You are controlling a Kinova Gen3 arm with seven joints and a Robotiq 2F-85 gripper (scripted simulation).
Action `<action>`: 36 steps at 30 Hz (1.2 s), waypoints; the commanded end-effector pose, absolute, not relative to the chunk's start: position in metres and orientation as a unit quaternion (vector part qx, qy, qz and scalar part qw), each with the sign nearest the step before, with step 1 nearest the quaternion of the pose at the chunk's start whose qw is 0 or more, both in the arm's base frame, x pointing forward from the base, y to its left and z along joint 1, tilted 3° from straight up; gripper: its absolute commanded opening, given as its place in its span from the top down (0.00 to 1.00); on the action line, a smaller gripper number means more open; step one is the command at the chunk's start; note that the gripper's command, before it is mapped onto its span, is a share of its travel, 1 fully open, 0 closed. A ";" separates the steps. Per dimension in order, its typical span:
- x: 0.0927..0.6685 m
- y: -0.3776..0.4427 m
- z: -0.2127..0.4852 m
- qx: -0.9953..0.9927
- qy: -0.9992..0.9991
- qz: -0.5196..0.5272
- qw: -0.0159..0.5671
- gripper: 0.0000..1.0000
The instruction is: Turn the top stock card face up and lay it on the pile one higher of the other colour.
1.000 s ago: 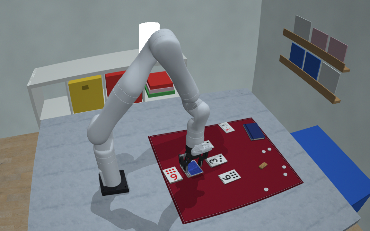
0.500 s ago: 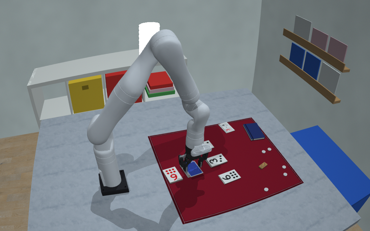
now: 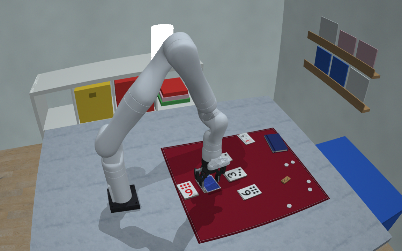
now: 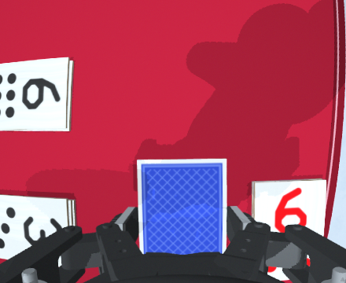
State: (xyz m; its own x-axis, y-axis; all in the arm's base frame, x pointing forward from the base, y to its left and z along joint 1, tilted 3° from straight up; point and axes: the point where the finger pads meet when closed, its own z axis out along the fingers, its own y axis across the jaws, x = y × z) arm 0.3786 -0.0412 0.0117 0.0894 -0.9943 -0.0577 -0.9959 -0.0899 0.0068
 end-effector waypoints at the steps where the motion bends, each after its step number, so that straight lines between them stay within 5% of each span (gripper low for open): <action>1: 0.379 -0.041 0.010 -0.738 0.674 0.024 0.017 0.28; 23: 0.379 -0.041 0.008 -0.738 0.674 0.024 0.017 0.28; 24: 0.379 -0.041 0.008 -0.738 0.674 0.024 0.017 0.15; 36: 0.379 -0.041 0.008 -0.738 0.674 0.024 0.017 0.15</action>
State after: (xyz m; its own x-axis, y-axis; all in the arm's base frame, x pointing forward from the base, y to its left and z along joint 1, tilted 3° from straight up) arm 0.3781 -0.0407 0.0070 0.0898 -0.9943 -0.0581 -0.9959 -0.0904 0.0083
